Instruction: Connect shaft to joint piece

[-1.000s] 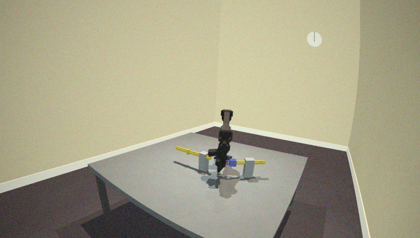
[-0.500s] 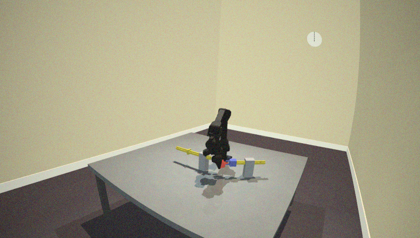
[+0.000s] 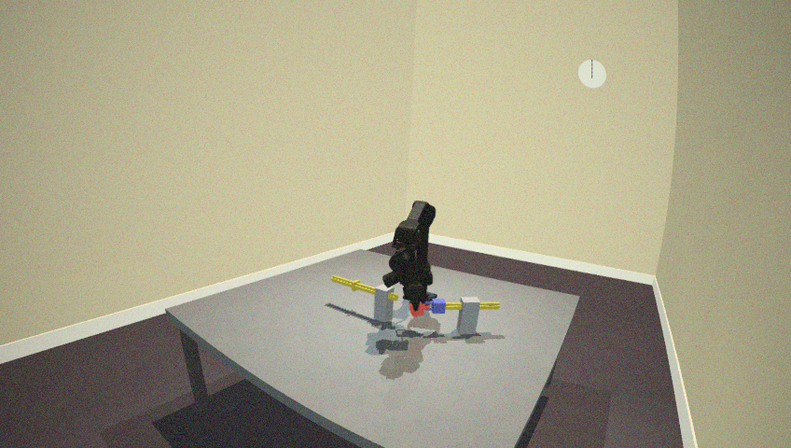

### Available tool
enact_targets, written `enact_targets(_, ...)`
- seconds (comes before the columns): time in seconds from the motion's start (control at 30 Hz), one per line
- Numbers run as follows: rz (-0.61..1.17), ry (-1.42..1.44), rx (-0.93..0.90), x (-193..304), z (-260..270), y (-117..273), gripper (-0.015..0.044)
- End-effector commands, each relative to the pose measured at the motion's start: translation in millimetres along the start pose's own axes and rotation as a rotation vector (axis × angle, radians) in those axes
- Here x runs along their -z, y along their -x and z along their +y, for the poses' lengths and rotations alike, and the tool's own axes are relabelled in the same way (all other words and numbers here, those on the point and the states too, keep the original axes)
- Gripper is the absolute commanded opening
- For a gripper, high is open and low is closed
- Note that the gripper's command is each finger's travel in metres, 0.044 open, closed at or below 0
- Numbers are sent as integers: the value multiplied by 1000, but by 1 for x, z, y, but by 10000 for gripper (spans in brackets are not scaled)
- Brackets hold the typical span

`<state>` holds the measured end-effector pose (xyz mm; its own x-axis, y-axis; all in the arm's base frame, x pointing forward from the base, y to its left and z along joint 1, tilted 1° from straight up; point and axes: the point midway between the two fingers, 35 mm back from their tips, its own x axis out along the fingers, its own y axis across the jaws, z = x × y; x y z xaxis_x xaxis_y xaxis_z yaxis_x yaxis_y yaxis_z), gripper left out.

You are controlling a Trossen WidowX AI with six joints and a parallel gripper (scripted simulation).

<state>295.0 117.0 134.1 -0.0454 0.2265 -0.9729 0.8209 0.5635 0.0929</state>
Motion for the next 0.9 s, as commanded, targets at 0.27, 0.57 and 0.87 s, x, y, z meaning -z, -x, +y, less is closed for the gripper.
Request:
enact_targets(0.27,-127,393,-47,21,4,82,440)
enact_targets(0.57,-186,568,-52,33,-3,117,440)
enact_targets(0.87,-191,703,20,18,-2,102,440)
